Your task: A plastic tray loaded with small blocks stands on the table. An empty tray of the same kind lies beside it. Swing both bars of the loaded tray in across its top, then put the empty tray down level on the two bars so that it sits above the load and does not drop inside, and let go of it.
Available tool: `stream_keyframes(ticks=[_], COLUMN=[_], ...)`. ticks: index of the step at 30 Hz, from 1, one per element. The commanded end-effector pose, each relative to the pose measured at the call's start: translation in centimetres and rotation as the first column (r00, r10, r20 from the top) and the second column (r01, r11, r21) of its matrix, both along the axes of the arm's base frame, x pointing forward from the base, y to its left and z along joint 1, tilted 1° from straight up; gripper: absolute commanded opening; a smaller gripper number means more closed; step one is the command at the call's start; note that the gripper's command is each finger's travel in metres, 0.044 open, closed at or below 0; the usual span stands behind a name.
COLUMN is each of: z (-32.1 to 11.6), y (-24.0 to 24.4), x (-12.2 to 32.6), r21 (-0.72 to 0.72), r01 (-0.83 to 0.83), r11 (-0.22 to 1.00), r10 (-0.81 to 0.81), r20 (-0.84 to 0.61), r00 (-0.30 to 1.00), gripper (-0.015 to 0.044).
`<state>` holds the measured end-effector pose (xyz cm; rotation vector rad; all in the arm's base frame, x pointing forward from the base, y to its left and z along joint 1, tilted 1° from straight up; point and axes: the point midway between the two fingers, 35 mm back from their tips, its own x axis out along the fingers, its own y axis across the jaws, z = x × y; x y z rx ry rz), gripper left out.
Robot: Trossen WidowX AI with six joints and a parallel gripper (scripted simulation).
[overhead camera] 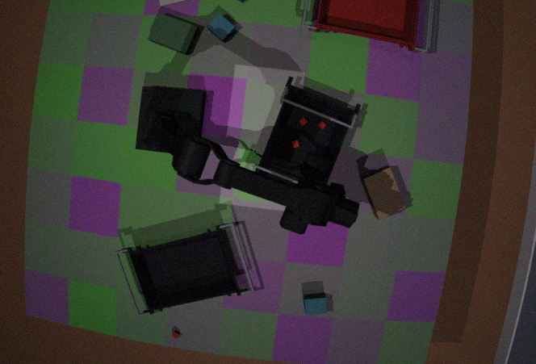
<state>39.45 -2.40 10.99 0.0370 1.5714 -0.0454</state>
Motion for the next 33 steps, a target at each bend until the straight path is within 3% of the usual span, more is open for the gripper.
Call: stream_keyframes(ticks=[1,2,3,10,18,28,33], z=[4.1,4.9,2.0,1.0,-0.4,-2.5,-2.7], y=[0.1,0.1,-0.3,-11.0,-20.7,-25.6,-25.7], x=[-0.1,-0.2,0.0,-4.6,-13.9,-26.8,-28.0], r21=[-0.001,-0.001,0.000,-0.010,-0.022,-0.022,-0.021], r01=[0.000,0.000,-0.005,-0.177,-0.379,-0.584,-0.602], r11=[1.000,1.000,1.000,0.984,0.925,0.811,0.798], r10=[0.000,0.000,0.005,0.177,0.379,0.584,0.601], r20=[0.019,0.018,0.005,0.007,-0.004,-0.028,-0.030], r00=[1.000,1.000,1.000,0.984,0.925,0.811,0.799], gripper=[0.0394,0.0420,0.0440,0.0440,0.0440,0.0440,0.0440])
